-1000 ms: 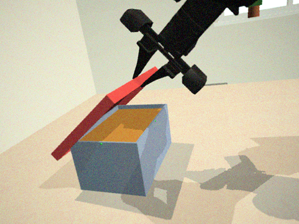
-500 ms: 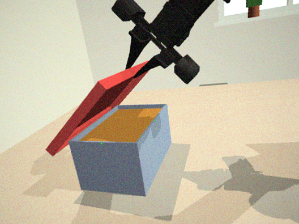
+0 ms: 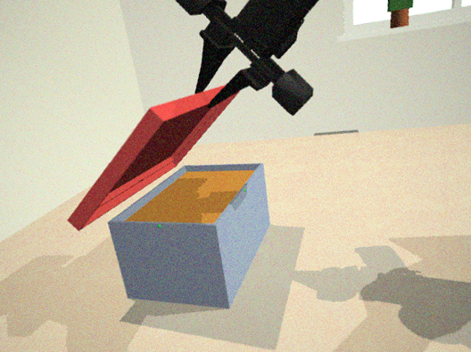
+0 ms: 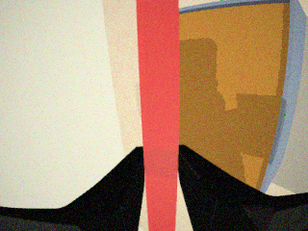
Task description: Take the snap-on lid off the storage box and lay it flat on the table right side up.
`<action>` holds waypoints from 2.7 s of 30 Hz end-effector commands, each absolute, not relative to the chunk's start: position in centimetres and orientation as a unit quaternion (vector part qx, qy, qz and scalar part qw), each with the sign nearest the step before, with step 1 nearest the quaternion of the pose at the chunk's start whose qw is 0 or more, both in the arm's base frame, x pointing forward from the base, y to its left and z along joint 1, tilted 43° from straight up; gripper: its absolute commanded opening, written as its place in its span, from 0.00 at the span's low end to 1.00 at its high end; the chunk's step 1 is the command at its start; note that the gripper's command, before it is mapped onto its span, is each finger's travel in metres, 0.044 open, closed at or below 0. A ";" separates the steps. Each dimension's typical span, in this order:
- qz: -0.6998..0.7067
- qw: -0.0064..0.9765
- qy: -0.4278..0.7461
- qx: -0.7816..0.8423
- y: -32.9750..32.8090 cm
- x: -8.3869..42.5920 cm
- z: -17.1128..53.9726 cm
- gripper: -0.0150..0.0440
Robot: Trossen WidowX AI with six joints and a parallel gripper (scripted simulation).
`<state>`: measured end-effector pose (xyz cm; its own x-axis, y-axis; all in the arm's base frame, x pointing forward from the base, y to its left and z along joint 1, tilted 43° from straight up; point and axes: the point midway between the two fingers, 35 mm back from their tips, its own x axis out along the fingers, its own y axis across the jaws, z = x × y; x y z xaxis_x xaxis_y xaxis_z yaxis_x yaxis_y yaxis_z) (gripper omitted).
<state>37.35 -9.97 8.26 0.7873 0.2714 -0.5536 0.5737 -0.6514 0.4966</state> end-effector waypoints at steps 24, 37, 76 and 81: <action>-0.217 0.349 0.234 0.881 -12.5 36.4 7.5 0.25; -0.217 0.350 0.234 0.881 -14.3 35.6 5.8 0.25; -0.218 0.352 0.233 0.880 -19.8 33.0 0.8 0.25; -0.218 0.352 0.233 0.880 -20.5 32.6 0.1 0.25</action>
<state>32.71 -19.51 0.17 0.7883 0.2650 -0.5552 0.5720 -0.6483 0.5026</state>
